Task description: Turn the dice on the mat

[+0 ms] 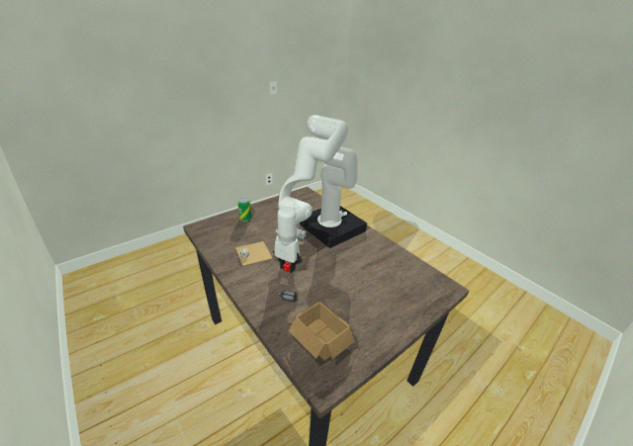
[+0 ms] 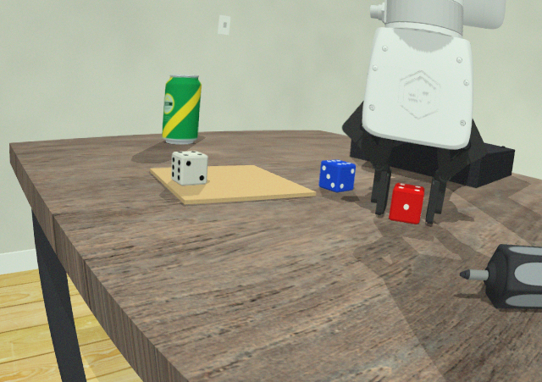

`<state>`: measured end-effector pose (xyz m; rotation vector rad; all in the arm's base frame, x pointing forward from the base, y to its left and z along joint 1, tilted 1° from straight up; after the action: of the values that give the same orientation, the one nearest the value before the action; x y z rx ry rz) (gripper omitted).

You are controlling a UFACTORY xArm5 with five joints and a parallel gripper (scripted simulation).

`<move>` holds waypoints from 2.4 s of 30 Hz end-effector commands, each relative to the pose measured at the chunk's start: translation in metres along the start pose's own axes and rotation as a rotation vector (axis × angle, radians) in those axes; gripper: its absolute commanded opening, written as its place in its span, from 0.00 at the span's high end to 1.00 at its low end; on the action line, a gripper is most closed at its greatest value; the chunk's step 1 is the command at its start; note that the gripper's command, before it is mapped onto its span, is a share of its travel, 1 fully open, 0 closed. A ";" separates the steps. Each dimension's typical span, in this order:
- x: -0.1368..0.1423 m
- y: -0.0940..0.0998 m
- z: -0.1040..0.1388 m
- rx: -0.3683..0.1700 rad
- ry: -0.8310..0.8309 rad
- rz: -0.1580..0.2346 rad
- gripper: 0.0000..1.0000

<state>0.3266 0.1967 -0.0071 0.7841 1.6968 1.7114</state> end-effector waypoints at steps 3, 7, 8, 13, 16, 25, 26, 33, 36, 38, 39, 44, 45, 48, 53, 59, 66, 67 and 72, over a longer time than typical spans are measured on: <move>0.000 0.001 0.001 -0.003 0.000 0.000 0.53; 0.000 0.001 0.001 -0.003 0.000 0.000 0.53; 0.000 0.001 0.001 -0.003 0.000 0.000 0.53; 0.000 0.001 0.001 -0.003 0.000 0.000 0.53; 0.000 0.001 0.001 -0.003 0.000 0.000 0.53; 0.000 0.001 0.001 -0.003 0.000 0.000 0.73; 0.000 0.001 0.001 -0.003 0.000 0.000 0.73; 0.000 0.001 0.001 -0.003 0.000 0.000 0.73; 0.000 0.001 0.001 -0.003 0.000 0.000 0.73; 0.000 0.001 0.001 -0.003 0.000 0.000 0.73; 0.000 0.001 0.001 -0.003 0.000 0.000 0.73; 0.000 0.001 0.001 -0.003 0.000 0.000 0.73; 0.000 0.001 0.001 -0.003 0.000 0.000 0.73; 0.000 0.001 0.001 -0.003 0.000 0.000 0.73; 0.000 0.001 0.001 -0.003 0.000 0.000 0.73; 0.000 0.001 0.001 -0.003 0.000 0.000 0.73; 0.000 0.027 0.001 -0.003 0.000 0.000 0.73; 0.000 0.034 0.001 -0.003 0.000 0.000 0.73; -0.001 0.073 0.001 -0.003 0.000 0.000 0.73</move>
<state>0.3271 0.1965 0.0423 0.7829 1.6948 1.7126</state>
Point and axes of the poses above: the point where the finger pads meet when closed, its own y axis back along the fingers, its own x axis across the jaws, z = x × y, the point moved 2 cm from there along y, back along the fingers, and after that the axes turned 5 degrees about y, right-handed, at the moved point
